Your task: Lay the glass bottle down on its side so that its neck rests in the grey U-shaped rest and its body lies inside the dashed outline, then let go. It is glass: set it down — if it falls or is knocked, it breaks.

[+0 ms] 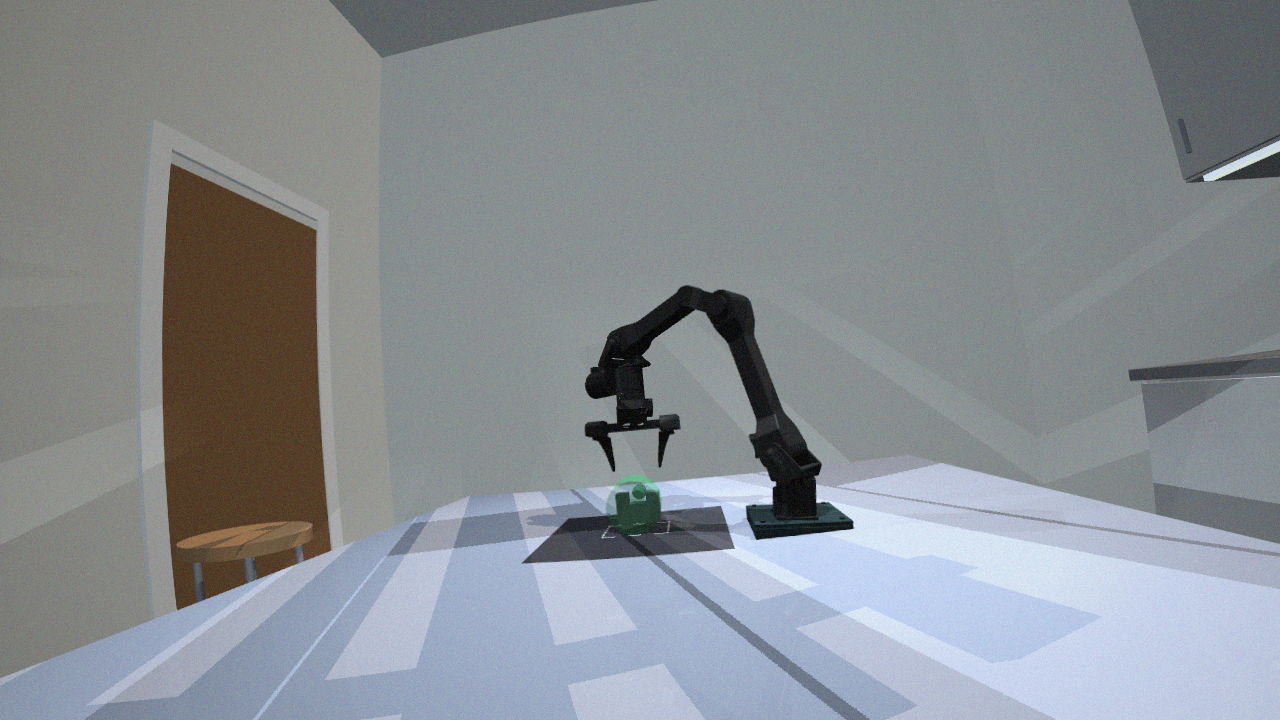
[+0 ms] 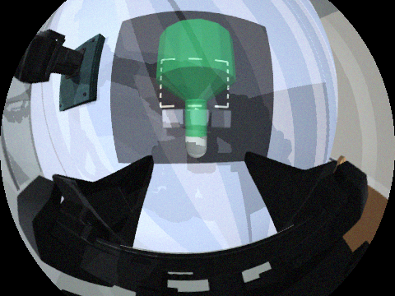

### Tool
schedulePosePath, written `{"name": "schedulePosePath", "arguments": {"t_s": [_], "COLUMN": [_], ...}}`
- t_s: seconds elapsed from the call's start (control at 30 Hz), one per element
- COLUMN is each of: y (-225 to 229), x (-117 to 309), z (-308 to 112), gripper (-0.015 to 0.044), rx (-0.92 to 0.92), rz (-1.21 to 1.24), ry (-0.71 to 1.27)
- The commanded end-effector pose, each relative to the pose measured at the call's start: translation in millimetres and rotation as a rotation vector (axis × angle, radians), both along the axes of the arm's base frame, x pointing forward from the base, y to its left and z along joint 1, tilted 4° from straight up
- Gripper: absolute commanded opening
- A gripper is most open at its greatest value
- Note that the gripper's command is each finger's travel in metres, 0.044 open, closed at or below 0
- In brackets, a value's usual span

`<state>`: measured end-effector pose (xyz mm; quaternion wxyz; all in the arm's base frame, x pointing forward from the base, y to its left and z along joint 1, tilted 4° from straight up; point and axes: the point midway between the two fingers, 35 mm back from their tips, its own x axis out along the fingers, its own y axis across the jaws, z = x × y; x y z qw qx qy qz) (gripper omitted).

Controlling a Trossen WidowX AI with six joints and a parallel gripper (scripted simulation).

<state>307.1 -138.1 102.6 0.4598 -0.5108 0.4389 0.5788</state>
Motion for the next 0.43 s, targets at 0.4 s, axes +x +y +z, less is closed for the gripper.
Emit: {"name": "schedulePosePath", "arguments": {"t_s": [0.4], "y": [4.6], "x": [0.7], "z": [30.0], "gripper": [0.0440], "rx": [-0.108], "rz": [-0.012], "ry": [-0.016]}}
